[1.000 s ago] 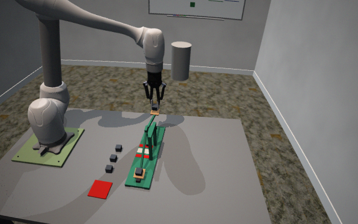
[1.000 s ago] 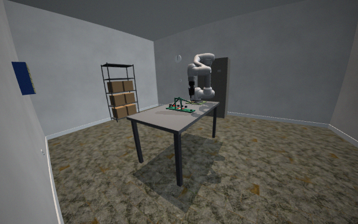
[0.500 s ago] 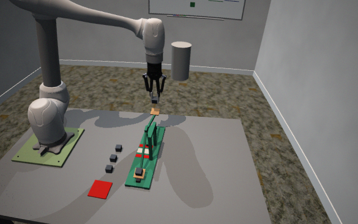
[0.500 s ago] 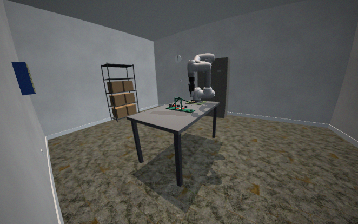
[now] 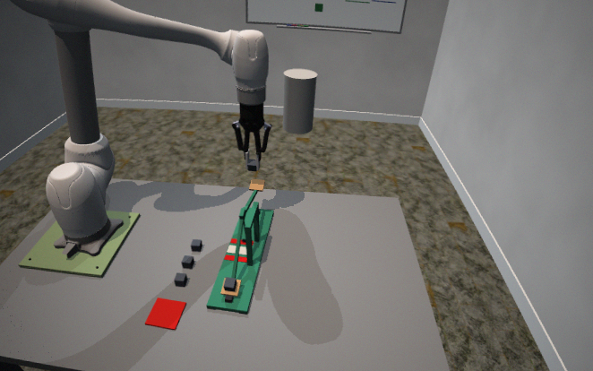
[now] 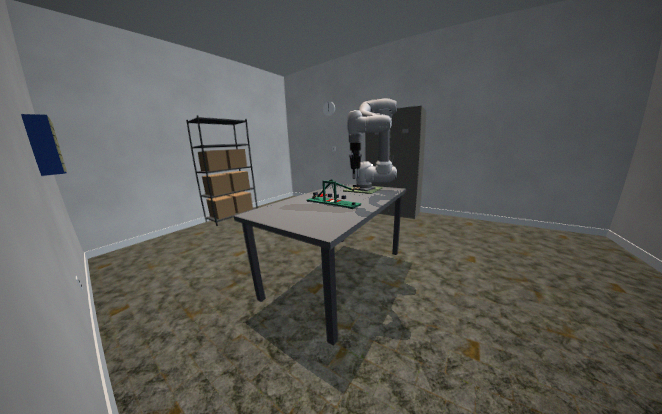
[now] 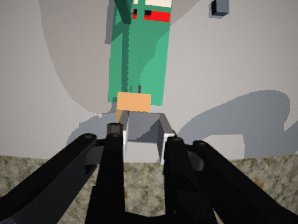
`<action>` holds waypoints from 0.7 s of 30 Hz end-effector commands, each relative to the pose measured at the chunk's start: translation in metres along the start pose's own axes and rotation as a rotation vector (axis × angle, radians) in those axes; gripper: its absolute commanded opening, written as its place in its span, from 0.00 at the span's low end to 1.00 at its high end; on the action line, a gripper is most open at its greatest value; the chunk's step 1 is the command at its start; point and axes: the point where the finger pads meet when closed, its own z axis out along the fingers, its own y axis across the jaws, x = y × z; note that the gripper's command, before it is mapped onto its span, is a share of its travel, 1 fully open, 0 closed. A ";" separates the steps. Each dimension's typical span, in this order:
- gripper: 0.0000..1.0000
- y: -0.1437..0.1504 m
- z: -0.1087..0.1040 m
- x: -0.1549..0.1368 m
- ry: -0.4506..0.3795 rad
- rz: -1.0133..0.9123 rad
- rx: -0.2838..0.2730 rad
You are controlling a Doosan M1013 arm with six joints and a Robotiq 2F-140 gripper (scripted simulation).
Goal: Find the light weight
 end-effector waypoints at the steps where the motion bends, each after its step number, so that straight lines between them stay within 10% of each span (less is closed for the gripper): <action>1: 0.24 0.015 0.000 0.000 0.000 0.000 0.000; 21: 0.24 0.153 0.000 0.000 0.000 0.000 0.000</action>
